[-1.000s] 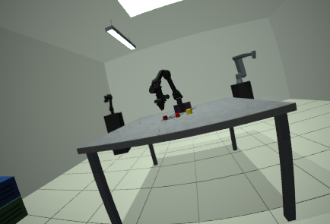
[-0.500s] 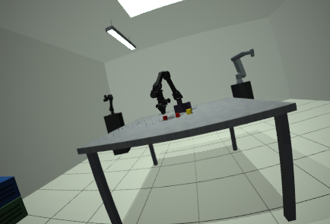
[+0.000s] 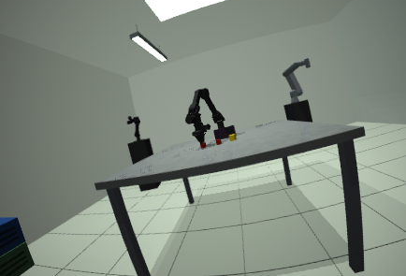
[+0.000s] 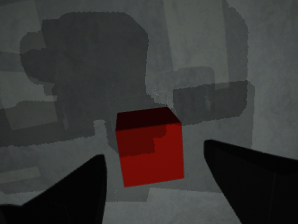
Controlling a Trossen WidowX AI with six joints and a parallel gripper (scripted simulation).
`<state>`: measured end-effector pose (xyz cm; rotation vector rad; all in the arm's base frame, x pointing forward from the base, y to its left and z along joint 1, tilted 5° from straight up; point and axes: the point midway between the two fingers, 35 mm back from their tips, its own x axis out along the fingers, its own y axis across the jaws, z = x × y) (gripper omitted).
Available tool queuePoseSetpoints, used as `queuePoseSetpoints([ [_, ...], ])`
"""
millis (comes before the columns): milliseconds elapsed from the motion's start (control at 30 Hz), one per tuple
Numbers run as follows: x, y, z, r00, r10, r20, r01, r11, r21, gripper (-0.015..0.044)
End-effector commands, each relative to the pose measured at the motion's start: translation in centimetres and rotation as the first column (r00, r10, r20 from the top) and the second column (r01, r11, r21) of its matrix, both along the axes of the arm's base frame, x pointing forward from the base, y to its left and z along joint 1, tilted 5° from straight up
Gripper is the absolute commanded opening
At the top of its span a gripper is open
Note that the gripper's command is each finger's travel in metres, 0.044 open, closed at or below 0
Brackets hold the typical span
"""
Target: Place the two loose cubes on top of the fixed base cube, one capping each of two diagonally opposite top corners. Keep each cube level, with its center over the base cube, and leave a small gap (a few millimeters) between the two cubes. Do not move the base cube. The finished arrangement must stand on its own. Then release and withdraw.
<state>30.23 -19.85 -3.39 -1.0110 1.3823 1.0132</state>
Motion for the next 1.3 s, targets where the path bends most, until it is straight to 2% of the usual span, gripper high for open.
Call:
queuePoseSetpoints([
  [0,-0.2,0.1,-1.0,1.000,0.002,-0.006,-0.002,1.000,0.009,0.0265],
  [133,-0.2,0.1,-1.4,1.000,0.002,-0.006,-0.002,1.000,0.009,0.0265],
  [333,-0.2,0.1,-1.4,1.000,0.002,-0.006,-0.002,1.000,0.009,0.0107],
  [533,-0.2,0.1,-0.9,1.000,0.002,-0.006,-0.002,1.000,0.009,0.0105],
  [1267,0.6,0.1,5.9,1.000,0.002,-0.006,-0.002,1.000,0.009,0.0105],
])
